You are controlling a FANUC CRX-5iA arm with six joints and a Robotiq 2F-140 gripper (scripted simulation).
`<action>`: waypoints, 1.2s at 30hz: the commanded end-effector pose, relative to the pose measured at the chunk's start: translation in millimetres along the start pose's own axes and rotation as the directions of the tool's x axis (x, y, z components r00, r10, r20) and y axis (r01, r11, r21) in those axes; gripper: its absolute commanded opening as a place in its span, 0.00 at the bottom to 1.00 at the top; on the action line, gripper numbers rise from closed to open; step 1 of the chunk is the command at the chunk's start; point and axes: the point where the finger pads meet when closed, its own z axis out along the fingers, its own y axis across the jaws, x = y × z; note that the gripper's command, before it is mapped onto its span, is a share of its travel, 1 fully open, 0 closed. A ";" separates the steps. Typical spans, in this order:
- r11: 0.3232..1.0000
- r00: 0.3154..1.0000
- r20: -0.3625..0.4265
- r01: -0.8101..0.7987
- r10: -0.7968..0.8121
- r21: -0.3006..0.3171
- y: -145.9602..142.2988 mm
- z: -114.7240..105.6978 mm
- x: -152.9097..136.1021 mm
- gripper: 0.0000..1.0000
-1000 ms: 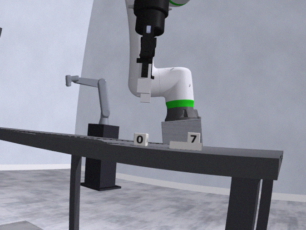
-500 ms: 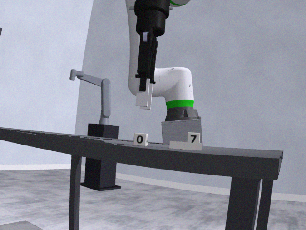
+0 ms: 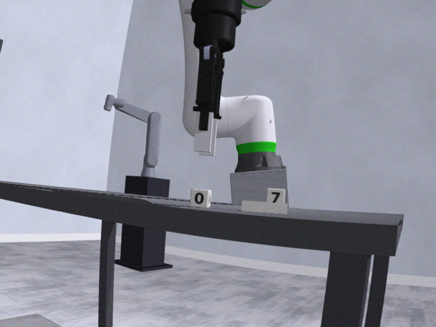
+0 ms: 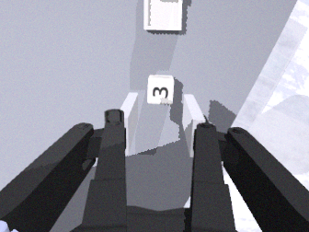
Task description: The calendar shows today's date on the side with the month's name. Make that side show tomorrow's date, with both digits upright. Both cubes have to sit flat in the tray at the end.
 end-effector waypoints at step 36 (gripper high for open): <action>1.000 1.000 0.000 0.000 0.000 0.000 0.1 17.7 0.2 0.35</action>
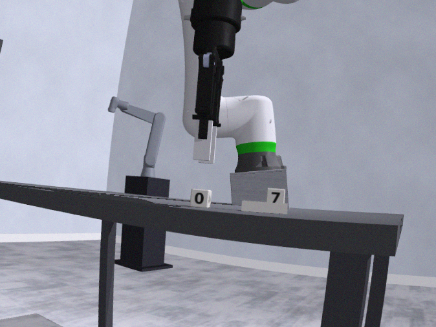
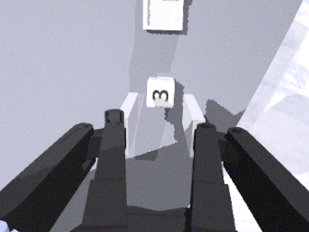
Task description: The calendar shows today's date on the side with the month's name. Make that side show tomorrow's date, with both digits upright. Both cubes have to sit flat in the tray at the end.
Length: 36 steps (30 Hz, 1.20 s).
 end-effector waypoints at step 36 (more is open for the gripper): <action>1.000 1.000 0.000 0.000 0.000 -0.001 0.1 37.9 0.5 0.35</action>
